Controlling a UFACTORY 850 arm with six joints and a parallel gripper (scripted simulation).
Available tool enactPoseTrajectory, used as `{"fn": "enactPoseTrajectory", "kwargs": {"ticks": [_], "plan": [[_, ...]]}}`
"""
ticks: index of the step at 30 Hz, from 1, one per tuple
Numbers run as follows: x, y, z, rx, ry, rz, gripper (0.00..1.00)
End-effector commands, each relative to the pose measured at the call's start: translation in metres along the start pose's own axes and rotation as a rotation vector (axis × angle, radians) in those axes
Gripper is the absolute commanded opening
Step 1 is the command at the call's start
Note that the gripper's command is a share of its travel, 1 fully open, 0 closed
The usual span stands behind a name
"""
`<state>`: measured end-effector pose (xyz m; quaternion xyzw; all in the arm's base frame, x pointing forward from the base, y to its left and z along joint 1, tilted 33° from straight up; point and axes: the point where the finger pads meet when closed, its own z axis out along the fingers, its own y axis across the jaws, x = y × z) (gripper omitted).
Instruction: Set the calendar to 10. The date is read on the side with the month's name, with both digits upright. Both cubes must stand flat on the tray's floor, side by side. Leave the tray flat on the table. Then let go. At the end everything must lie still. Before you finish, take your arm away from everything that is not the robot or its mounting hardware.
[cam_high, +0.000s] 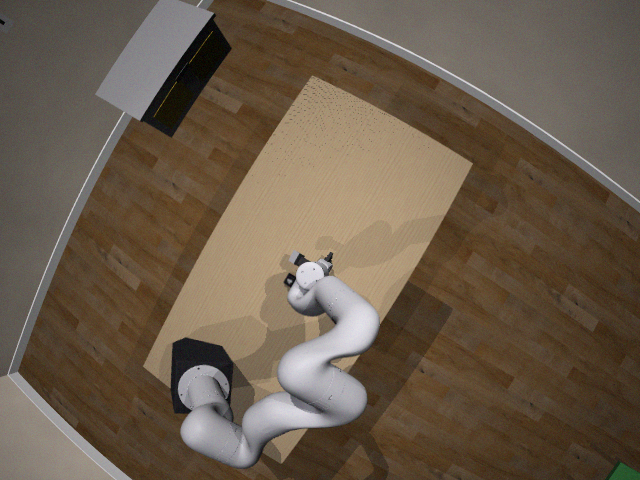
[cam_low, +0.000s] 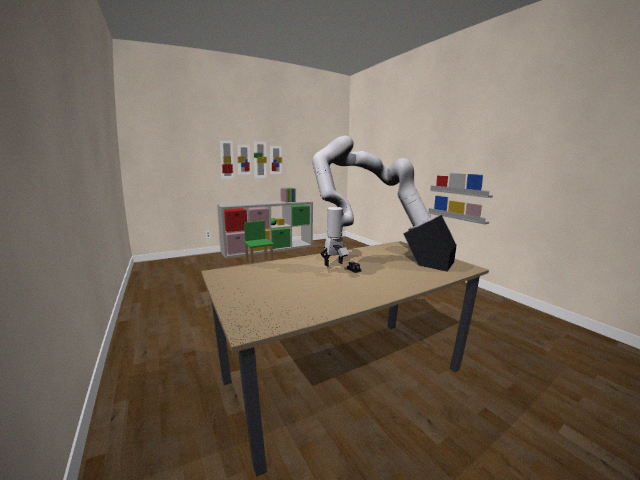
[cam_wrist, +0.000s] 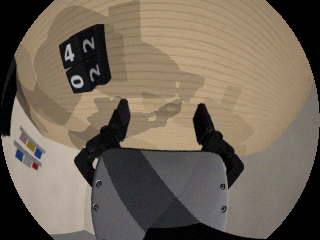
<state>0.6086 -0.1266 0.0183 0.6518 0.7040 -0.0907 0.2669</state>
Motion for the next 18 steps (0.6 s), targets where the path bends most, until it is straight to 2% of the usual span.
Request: {"fn": "enactPoseTrajectory", "kwargs": {"ticks": [1,8,15,18], "plan": [[0.000,0.001,-0.014,-0.001,0.000,0.000,1.00],[0.000,0.001,-0.031,-0.001,0.000,0.000,1.00],[0.000,0.001,-0.032,-0.001,0.000,0.010,1.00],[-0.001,-0.002,-0.032,-0.001,0.000,0.092,1.00]]}}
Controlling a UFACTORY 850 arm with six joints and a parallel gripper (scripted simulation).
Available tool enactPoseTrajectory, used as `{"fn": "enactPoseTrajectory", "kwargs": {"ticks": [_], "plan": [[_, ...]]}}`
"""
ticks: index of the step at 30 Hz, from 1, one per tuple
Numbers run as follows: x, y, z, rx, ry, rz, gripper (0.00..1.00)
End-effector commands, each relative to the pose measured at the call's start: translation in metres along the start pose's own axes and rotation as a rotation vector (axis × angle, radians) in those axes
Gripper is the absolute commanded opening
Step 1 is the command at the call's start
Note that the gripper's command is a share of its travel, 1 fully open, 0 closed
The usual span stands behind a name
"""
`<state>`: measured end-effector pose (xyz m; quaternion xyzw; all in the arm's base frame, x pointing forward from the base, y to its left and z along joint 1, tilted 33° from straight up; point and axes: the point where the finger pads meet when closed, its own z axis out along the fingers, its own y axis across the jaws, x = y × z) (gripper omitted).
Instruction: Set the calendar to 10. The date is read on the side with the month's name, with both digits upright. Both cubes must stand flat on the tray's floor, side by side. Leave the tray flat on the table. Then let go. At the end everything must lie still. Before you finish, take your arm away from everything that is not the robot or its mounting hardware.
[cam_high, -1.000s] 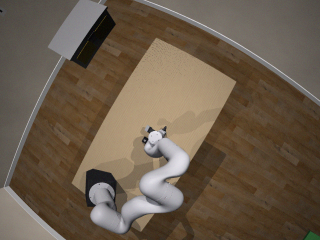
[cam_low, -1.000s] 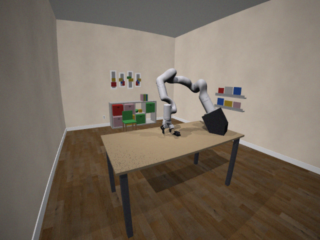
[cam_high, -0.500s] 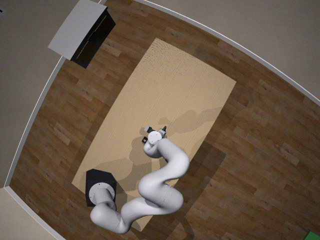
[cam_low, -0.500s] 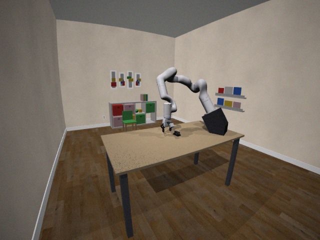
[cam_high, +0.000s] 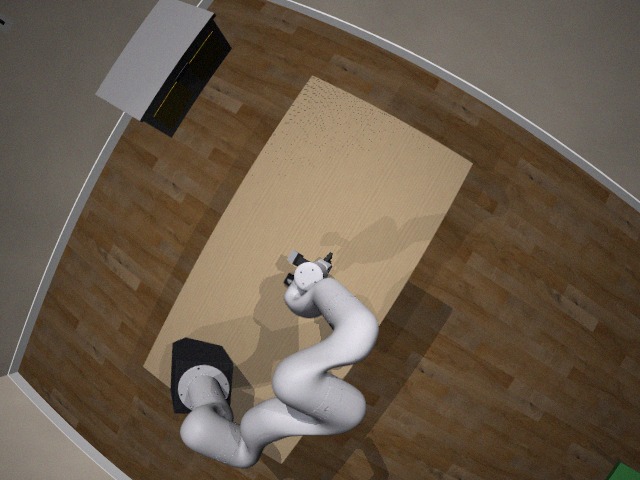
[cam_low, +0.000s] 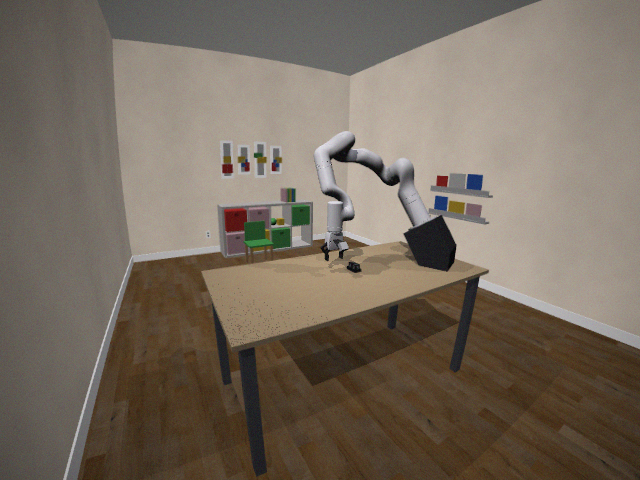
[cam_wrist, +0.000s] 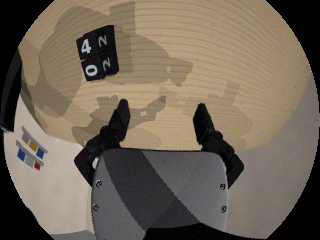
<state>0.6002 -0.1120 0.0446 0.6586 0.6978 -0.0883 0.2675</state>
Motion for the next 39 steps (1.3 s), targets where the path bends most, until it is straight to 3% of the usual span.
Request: {"fn": "enactPoseTrajectory", "kwargs": {"ticks": [1,5,10,15,18,27,30,34,39], "plan": [[-0.002,-0.002,-0.001,-0.002,0.000,0.110,1.00],[-0.012,-0.022,-0.001,-0.002,0.000,0.131,1.00],[-0.013,-0.022,-0.001,-0.002,0.000,0.141,1.00],[-0.017,-0.030,-0.001,-0.002,0.000,0.281,1.00],[-0.025,-0.045,-0.001,-0.002,0.000,0.281,1.00],[-0.027,-0.049,-0.001,-0.002,0.000,0.409,1.00],[-0.037,-0.066,-0.001,-0.002,0.000,0.430,1.00],[-0.038,-0.069,-0.001,-0.002,0.000,0.440,1.00],[-0.042,-0.077,-0.001,-0.002,0.000,0.580,1.00]]}}
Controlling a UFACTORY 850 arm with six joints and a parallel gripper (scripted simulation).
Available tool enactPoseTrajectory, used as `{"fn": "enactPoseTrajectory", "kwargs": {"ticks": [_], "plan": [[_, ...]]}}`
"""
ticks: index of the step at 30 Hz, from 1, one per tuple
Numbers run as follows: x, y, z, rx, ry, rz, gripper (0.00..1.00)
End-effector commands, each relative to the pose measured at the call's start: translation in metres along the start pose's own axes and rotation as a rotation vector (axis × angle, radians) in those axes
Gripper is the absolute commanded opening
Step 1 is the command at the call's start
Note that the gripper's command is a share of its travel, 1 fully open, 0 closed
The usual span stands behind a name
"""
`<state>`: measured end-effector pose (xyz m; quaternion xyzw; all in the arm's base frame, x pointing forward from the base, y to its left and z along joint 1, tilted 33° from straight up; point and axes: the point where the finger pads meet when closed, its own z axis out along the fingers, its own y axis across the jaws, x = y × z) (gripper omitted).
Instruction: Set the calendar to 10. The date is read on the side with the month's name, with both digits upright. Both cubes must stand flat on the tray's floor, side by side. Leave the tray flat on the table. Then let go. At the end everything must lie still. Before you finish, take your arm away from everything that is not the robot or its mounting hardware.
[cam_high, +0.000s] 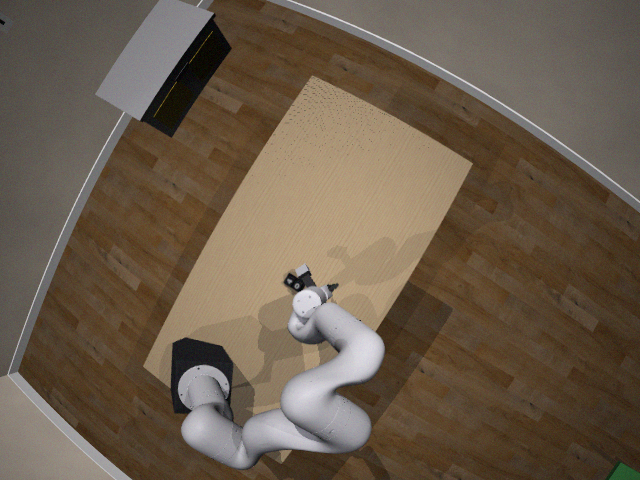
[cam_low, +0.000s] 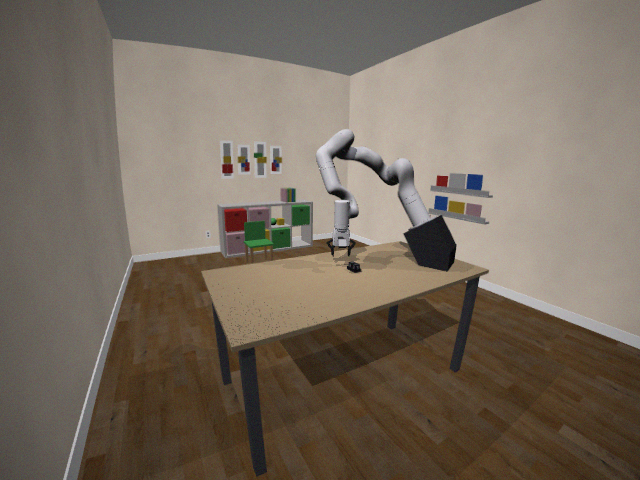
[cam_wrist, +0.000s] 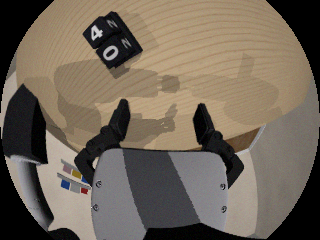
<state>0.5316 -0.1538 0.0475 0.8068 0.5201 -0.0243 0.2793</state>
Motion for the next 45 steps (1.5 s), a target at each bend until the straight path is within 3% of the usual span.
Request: {"fn": "enactPoseTrajectory", "kwargs": {"ticks": [1,8,13,16,21,29,36,45], "plan": [[-0.014,-0.009,0.000,-0.007,0.004,0.098,1.00],[-0.022,-0.014,0.000,-0.007,0.004,0.108,1.00],[-0.028,-0.018,0.000,-0.007,0.004,0.248,1.00],[-0.043,-0.028,0.000,-0.007,0.004,0.248,1.00],[-0.044,-0.029,0.000,-0.007,0.004,0.257,1.00],[-0.065,-0.043,0.000,-0.007,0.005,0.397,1.00],[-0.069,-0.045,0.000,-0.006,0.005,0.524,1.00],[-0.088,-0.058,0.001,-0.006,0.005,0.547,1.00]]}}
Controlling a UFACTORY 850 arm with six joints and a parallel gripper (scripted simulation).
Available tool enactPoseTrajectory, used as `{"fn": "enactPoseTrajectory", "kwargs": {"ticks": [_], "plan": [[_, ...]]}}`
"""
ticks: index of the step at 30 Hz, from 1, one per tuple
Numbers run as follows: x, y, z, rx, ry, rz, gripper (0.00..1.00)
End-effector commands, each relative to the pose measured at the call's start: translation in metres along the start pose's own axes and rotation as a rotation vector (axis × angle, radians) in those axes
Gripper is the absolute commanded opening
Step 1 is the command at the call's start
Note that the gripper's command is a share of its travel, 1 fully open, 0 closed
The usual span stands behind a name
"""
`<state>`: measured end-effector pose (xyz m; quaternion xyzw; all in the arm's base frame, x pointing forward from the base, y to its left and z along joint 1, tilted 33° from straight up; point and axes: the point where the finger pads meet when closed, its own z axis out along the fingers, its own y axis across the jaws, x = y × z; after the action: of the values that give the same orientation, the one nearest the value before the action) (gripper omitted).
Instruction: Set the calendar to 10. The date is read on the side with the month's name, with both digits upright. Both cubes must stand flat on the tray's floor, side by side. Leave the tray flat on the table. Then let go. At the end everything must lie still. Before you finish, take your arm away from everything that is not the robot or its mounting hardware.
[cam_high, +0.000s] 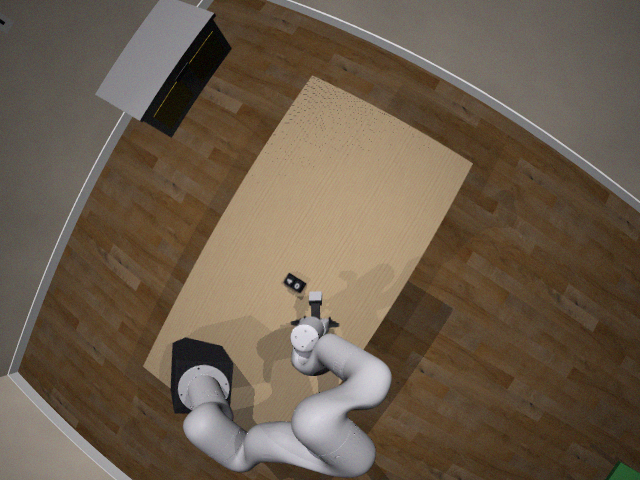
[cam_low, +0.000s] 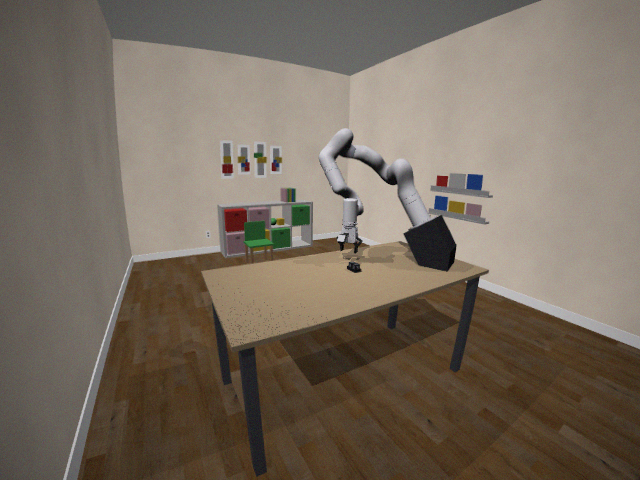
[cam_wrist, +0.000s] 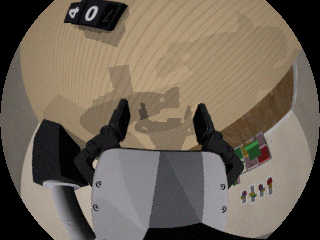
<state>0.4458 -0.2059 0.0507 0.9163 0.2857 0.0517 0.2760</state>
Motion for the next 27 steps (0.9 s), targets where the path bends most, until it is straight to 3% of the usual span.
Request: {"fn": "enactPoseTrajectory", "kwargs": {"ticks": [1,18,27], "plan": [[-0.005,0.000,0.000,-0.004,0.006,0.006,1.00],[-0.005,0.001,0.035,-0.004,0.006,0.006,1.00],[-0.005,0.001,0.038,-0.004,0.006,0.006,1.00]]}}
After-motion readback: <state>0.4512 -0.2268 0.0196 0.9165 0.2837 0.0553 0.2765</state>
